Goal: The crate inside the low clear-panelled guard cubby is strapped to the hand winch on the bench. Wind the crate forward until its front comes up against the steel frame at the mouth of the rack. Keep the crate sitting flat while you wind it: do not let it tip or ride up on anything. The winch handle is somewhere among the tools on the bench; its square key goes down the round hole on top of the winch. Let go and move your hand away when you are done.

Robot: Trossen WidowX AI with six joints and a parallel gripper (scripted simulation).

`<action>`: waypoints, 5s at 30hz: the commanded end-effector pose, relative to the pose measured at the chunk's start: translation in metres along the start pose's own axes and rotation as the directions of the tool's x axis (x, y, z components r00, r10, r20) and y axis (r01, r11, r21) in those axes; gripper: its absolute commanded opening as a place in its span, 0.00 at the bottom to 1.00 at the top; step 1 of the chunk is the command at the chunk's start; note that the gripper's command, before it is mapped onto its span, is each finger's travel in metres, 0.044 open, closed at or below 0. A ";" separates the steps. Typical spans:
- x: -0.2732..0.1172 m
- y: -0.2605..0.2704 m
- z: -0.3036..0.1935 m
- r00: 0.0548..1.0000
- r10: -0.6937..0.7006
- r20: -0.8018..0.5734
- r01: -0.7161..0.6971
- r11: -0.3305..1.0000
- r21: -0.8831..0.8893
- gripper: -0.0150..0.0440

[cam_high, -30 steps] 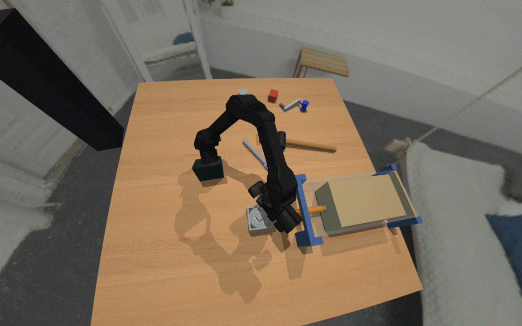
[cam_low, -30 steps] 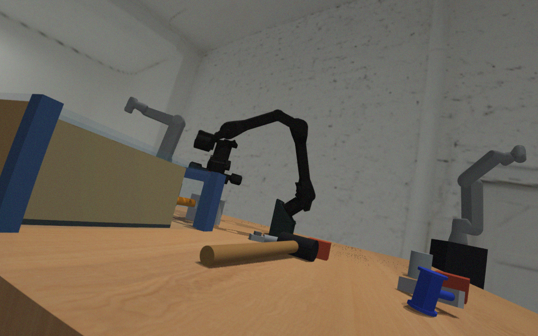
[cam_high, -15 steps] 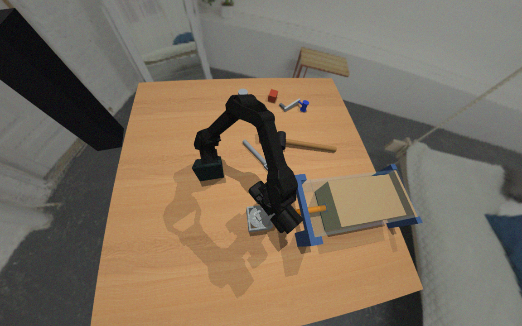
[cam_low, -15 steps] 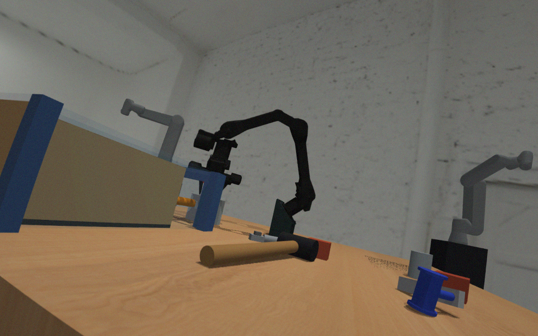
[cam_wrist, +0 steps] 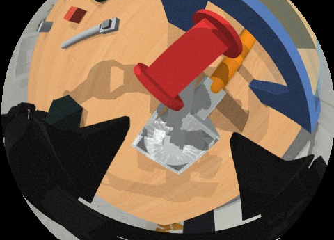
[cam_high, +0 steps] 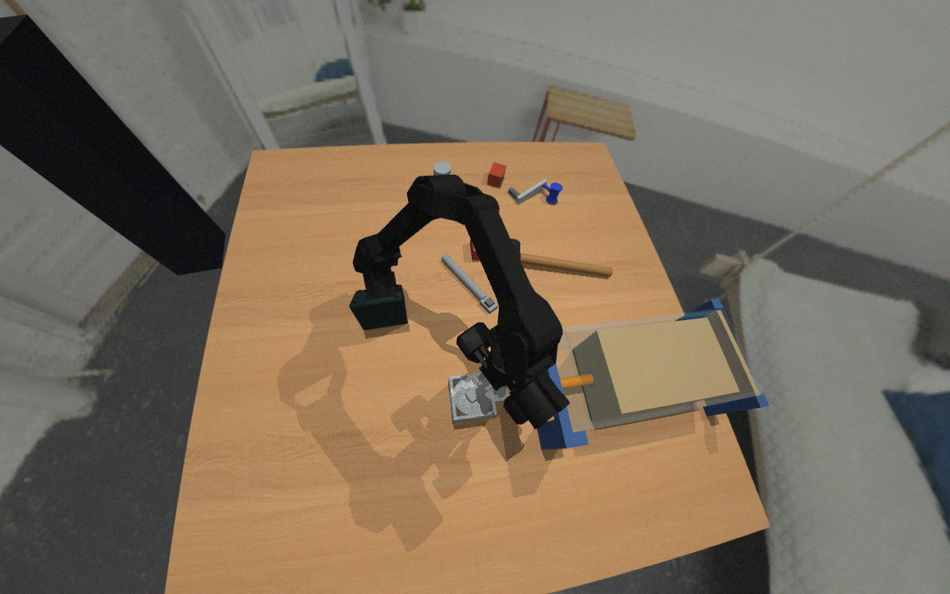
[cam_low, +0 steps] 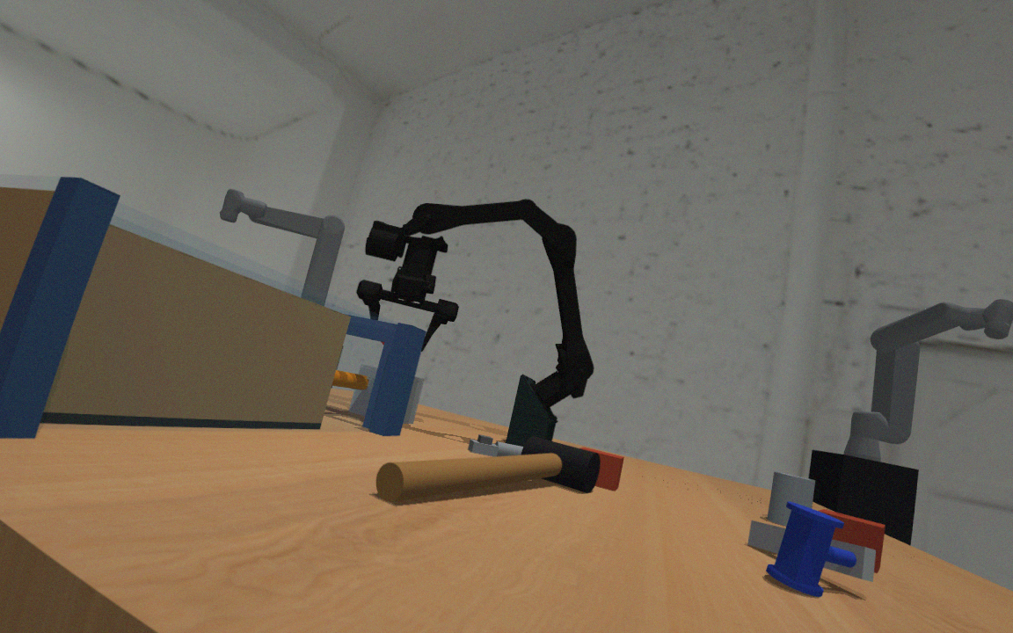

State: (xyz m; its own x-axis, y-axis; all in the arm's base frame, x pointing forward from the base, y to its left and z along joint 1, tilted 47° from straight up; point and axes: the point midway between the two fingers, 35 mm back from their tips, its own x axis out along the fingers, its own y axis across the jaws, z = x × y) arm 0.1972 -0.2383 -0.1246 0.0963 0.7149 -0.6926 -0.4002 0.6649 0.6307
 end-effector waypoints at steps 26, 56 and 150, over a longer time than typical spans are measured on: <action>-0.080 0.005 0.003 0.999 -0.002 -0.050 0.001 1.000 -0.006 0.25; -0.080 0.005 0.003 0.999 -0.002 -0.050 0.001 1.000 -0.006 0.25; 0.013 0.002 0.055 0.921 -0.263 0.287 0.036 0.792 0.610 0.60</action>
State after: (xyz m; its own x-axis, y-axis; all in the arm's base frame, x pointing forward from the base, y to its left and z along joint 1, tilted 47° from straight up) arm 0.2480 -0.2155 -0.1130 0.4550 0.5459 -0.7035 0.2431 0.6839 0.6879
